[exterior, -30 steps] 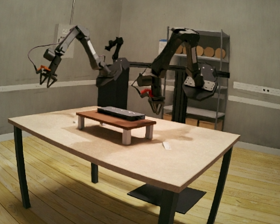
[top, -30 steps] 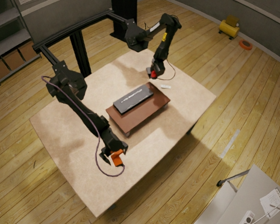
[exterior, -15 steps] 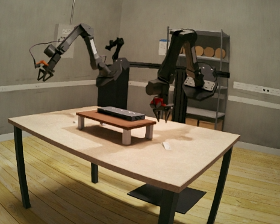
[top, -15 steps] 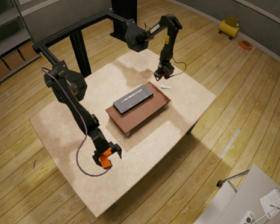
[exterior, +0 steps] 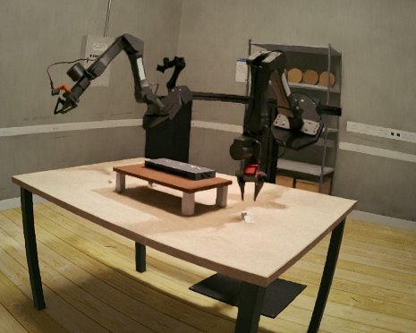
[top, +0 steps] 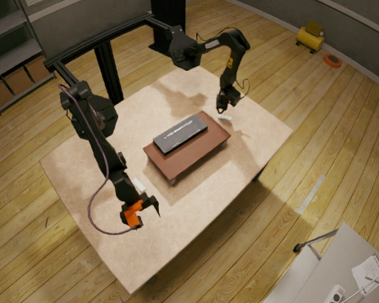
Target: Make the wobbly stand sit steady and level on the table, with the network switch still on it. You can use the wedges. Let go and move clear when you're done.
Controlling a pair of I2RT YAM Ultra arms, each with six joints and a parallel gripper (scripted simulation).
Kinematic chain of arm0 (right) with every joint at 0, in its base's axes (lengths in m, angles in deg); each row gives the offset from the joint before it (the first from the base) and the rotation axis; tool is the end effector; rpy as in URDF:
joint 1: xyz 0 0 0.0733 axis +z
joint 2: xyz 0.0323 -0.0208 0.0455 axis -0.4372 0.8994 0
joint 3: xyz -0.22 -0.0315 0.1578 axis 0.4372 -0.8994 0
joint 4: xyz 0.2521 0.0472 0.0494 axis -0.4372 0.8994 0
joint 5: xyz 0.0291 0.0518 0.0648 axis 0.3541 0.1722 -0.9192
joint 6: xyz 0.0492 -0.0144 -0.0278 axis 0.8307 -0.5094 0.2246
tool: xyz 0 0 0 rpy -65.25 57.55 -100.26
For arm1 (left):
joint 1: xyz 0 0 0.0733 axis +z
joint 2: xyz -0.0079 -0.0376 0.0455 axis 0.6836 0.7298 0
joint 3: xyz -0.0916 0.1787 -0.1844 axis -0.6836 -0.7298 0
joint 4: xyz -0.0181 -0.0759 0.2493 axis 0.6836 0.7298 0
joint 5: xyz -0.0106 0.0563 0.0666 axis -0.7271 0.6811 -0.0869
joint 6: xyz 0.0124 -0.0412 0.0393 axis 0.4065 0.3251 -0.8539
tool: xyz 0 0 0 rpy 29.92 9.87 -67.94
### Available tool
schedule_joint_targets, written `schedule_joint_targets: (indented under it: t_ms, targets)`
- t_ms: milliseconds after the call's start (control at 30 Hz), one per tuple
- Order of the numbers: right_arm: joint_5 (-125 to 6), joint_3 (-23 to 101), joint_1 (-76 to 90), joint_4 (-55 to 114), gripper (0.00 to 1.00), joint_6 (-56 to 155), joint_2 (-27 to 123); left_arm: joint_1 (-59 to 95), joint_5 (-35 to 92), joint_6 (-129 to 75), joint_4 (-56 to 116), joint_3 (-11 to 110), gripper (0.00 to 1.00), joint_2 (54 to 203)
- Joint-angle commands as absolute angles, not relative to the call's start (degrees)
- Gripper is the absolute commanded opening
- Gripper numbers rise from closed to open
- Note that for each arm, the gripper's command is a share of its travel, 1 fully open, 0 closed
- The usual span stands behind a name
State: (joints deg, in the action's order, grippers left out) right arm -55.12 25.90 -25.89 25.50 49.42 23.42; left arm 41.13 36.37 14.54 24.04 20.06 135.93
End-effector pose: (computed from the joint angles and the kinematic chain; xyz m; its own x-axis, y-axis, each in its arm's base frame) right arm 0.2458 0.0012 0.4080 0.0030 0.0006 -1.0000 0.0011 1.0000 0.0006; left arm 0.3141 -0.0060 0.1599 -0.4914 -0.6671 -0.5600 -0.5076 0.7418 -0.4383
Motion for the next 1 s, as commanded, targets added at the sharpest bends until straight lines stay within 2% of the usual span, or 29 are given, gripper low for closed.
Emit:
schedule_joint_targets:
  t_ms: [0, 967]
  targets:
    - [-55.7, 26.7, -26.6, 24.0, 1.00, 50.0, 21.4, 42.0, 37.1, 15.5, 21.2, 20.3, 0.43, 136.7]
    - [-55.4, 26.0, -25.8, 24.7, 1.00, 48.8, 21.5, 42.1, 37.2, 14.9, 22.5, 21.5, 0.43, 136.9]
